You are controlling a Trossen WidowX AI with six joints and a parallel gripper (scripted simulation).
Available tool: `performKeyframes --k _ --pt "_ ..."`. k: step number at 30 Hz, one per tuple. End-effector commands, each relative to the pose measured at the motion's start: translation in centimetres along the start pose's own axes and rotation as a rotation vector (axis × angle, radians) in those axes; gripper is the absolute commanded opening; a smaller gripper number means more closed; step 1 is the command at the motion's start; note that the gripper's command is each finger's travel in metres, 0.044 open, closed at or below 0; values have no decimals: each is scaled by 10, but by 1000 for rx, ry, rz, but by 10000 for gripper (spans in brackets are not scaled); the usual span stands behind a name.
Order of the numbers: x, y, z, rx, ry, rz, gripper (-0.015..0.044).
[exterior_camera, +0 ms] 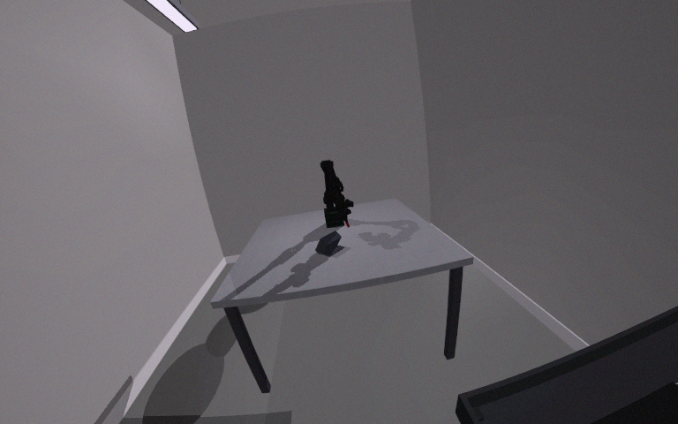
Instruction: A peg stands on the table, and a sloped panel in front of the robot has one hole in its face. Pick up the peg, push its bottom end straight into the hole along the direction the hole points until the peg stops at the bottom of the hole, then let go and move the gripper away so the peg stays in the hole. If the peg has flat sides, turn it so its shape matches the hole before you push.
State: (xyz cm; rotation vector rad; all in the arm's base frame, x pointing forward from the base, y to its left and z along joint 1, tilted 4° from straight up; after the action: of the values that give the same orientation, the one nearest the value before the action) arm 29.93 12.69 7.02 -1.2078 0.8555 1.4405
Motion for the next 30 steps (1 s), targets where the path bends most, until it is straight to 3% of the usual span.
performKeyframes --k 1,30 --pt "-1 -3 -4 25 -19 -8 0" --pt "-5 -17 -35 187 -127 -48 0"
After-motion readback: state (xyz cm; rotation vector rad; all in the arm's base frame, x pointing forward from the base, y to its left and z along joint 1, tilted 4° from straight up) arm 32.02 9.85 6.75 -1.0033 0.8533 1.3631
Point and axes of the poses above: the point midway between the two fingers, 35 mm back from their tips, its own x axis out along the fingers, its own y axis across the jaws, z = x × y, the point moved 1 cm from there along -x, back along the fingers, and after that the axes turned 8 degrees about x, right-handed, at the moved point
